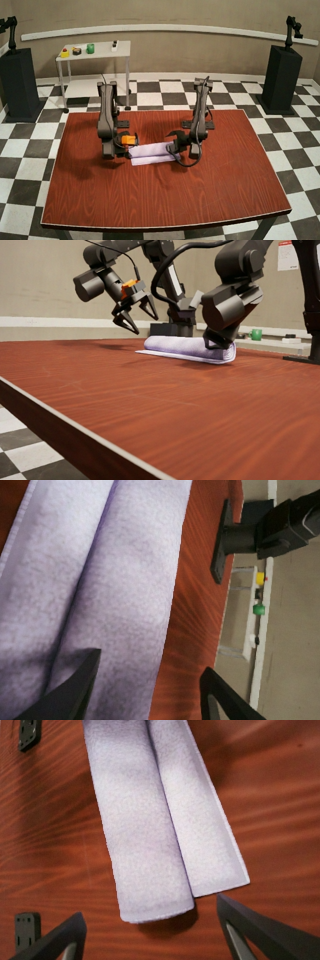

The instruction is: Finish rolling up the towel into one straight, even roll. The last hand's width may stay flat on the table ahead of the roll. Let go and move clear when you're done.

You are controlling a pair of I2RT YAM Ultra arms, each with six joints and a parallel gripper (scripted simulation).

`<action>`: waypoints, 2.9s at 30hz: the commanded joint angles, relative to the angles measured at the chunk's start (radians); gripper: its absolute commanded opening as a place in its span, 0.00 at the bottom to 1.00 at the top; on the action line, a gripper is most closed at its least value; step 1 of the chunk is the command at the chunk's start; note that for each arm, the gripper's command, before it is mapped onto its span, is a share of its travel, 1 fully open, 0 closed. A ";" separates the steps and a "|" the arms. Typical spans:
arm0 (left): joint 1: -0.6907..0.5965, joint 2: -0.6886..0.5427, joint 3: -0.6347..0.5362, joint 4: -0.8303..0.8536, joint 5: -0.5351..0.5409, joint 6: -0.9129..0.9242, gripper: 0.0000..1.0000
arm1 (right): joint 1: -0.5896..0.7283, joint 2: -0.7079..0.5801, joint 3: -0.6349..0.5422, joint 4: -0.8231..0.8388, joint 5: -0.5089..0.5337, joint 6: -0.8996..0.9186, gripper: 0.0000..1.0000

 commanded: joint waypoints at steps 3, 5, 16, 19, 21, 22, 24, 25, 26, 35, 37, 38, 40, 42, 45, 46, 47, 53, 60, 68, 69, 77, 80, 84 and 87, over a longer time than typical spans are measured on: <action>0.005 -0.003 0.026 0.010 -0.050 0.008 0.82 | -0.004 -0.013 0.029 0.000 -0.004 0.008 0.85; 0.007 -0.003 0.028 0.006 -0.051 0.010 0.85 | -0.004 -0.013 0.029 0.000 -0.004 0.008 0.85; 0.099 0.014 0.145 -0.183 -0.092 0.132 0.85 | -0.004 -0.013 0.029 0.000 -0.004 0.008 0.85; 0.134 0.024 0.195 -0.253 -0.109 0.173 0.85 | -0.004 -0.013 0.029 0.000 -0.004 0.008 0.85; 0.152 0.032 0.225 -0.292 -0.119 0.196 0.85 | -0.004 -0.013 0.029 0.000 -0.004 0.008 0.85; 0.158 0.037 0.237 -0.306 -0.122 0.204 0.85 | -0.004 -0.013 0.029 0.000 -0.004 0.008 0.85; 0.163 0.043 0.251 -0.323 -0.126 0.215 0.85 | -0.004 -0.013 0.029 0.000 -0.004 0.008 0.85; 0.164 0.043 0.252 -0.326 -0.128 0.217 0.85 | -0.004 -0.014 0.029 0.000 -0.003 0.007 0.85; 0.164 0.040 0.251 -0.325 -0.130 0.217 0.85 | -0.005 -0.016 0.028 0.000 -0.002 0.006 0.85; 0.175 -0.072 0.175 -0.274 -0.179 0.202 0.85 | -0.016 -0.063 0.011 0.000 0.024 -0.034 0.85; 0.181 -0.124 0.142 -0.255 -0.202 0.196 0.85 | -0.021 -0.085 0.004 0.000 0.036 -0.054 0.85; 0.184 -0.154 0.125 -0.246 -0.214 0.194 0.85 | -0.025 -0.097 0.000 0.000 0.043 -0.065 0.85; 0.191 -0.220 0.089 -0.227 -0.241 0.190 0.85 | -0.032 -0.124 -0.008 0.000 0.057 -0.090 0.85; 0.200 -0.291 0.052 -0.210 -0.271 0.187 0.85 | -0.040 -0.154 -0.017 0.000 0.071 -0.117 0.85; 0.214 -0.409 -0.003 -0.189 -0.319 0.187 0.85 | -0.056 -0.202 -0.031 0.000 0.092 -0.164 0.85; 0.219 -0.450 -0.020 -0.183 -0.336 0.188 0.85 | -0.062 -0.219 -0.035 0.000 0.099 -0.181 0.85; 0.224 -0.492 -0.038 -0.178 -0.353 0.189 0.85 | -0.068 -0.237 -0.040 0.000 0.105 -0.198 0.85; 0.247 -0.668 -0.101 -0.167 -0.422 0.203 0.85 | -0.099 -0.316 -0.066 0.008 0.126 -0.270 0.85; 0.301 -0.961 -0.169 -0.186 -0.531 0.264 0.85 | -0.171 -0.516 -0.174 0.092 0.136 -0.381 0.85; 0.398 -1.174 -0.186 -0.229 -0.583 0.380 0.85 | -0.255 -0.667 -0.253 0.160 0.106 -0.495 0.85; 0.415 -1.202 -0.188 -0.235 -0.589 0.400 0.85 | -0.268 -0.687 -0.263 0.169 0.101 -0.512 0.85; 0.632 -1.362 -0.174 -0.300 -0.565 0.626 0.85 | -0.348 -0.826 -0.334 0.241 0.071 -0.573 0.85; 0.735 -1.386 -0.164 -0.330 -0.534 0.725 0.85 | -0.365 -0.859 -0.352 0.262 0.067 -0.573 0.85; 0.824 -1.387 -0.158 -0.358 -0.497 0.814 0.85 | -0.372 -0.873 -0.361 0.272 0.063 -0.573 0.85; 0.837 -1.398 -0.161 -0.358 -0.497 0.828 0.85 | -0.375 -0.878 -0.364 0.276 0.061 -0.573 0.85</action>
